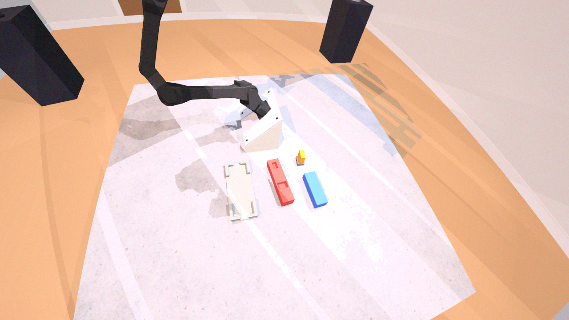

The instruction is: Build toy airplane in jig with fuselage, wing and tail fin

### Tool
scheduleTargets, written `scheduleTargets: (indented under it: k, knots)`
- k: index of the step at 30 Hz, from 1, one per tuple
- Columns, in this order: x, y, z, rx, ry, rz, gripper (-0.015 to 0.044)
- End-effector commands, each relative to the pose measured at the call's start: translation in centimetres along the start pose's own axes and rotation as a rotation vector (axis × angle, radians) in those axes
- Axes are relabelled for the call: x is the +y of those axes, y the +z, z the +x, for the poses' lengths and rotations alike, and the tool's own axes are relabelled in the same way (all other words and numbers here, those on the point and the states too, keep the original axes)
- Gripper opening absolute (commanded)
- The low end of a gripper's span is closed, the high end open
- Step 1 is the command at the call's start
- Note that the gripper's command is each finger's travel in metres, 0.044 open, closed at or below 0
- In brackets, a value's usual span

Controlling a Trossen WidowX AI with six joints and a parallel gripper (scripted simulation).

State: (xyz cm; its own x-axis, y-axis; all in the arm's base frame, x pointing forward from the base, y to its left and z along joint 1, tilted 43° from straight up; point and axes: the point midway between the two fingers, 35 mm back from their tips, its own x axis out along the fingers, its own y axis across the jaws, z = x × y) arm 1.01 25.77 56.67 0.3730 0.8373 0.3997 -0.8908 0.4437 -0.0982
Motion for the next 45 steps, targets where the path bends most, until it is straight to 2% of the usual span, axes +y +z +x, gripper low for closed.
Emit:
scheduleTargets:
  k: [1, 6, 11, 18, 24, 33, 39, 45]
  knots:
    - [0.1, -6.1, 2.7, 0.152, -0.059, -0.089, 0.0440]
    - [-1.9, -12.9, 4.8, 0.330, -0.155, -0.168, 0.0440]
    - [-5.5, -20.5, 5.3, 0.543, -0.272, -0.235, 0.0440]
    - [-11.3, -29.2, 4.0, 0.808, -0.410, -0.293, 0.0440]
    - [-16.5, -35.8, 1.1, 1.038, -0.533, -0.298, 0.0440]
    - [-24.5, -44.0, -7.8, 1.411, -0.822, -0.217, 0.0440]
    - [-28.6, -47.5, -16.1, 1.665, -1.047, -0.121, 0.0440]
    - [-30.6, -49.2, -25.5, 1.924, -1.289, 0.012, 0.0440]
